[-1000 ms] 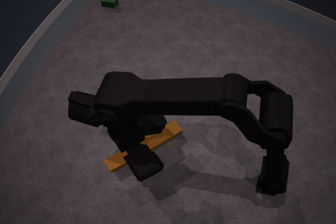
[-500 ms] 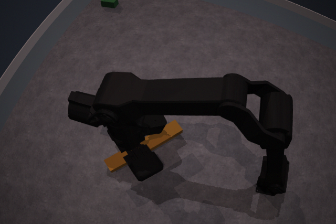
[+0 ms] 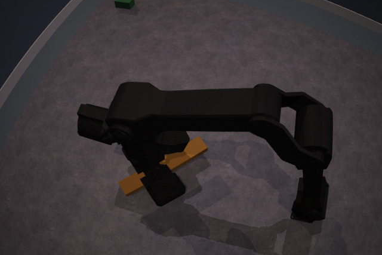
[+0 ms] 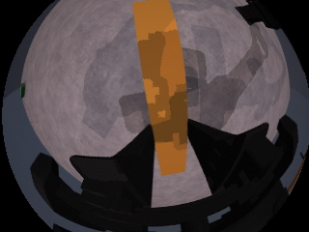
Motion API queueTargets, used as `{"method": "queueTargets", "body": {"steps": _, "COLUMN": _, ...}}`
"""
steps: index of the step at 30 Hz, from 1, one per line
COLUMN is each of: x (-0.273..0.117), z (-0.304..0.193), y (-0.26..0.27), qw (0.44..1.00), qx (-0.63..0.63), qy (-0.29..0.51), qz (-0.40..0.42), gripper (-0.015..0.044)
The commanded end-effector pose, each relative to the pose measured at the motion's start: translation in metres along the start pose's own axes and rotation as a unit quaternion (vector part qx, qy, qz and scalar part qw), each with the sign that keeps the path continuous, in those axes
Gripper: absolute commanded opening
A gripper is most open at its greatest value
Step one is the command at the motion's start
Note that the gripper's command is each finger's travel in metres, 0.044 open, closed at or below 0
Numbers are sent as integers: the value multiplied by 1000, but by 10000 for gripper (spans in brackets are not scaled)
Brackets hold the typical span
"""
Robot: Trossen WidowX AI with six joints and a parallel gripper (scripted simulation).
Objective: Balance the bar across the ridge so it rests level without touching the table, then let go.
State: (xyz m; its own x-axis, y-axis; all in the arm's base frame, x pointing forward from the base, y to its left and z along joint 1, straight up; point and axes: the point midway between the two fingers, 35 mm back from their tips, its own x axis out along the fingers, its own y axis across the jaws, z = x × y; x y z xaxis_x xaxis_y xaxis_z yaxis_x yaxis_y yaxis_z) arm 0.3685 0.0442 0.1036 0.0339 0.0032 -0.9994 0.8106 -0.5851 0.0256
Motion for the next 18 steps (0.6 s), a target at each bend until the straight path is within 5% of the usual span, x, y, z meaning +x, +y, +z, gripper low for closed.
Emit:
{"method": "queueTargets", "body": {"steps": 1, "x": 0, "z": 0, "y": 0, "qw": 1000, "qx": 0, "qy": 0, "qz": 0, "gripper": 0}}
{"method": "queueTargets", "body": {"steps": 11, "x": 0, "z": 0, "y": 0, "qw": 1000, "qx": 0, "qy": 0, "qz": 0, "gripper": 0}}
{"method": "queueTargets", "body": {"steps": 18, "x": 0, "z": 0, "y": 0, "qw": 1000, "qx": 0, "qy": 0, "qz": 0, "gripper": 167}}
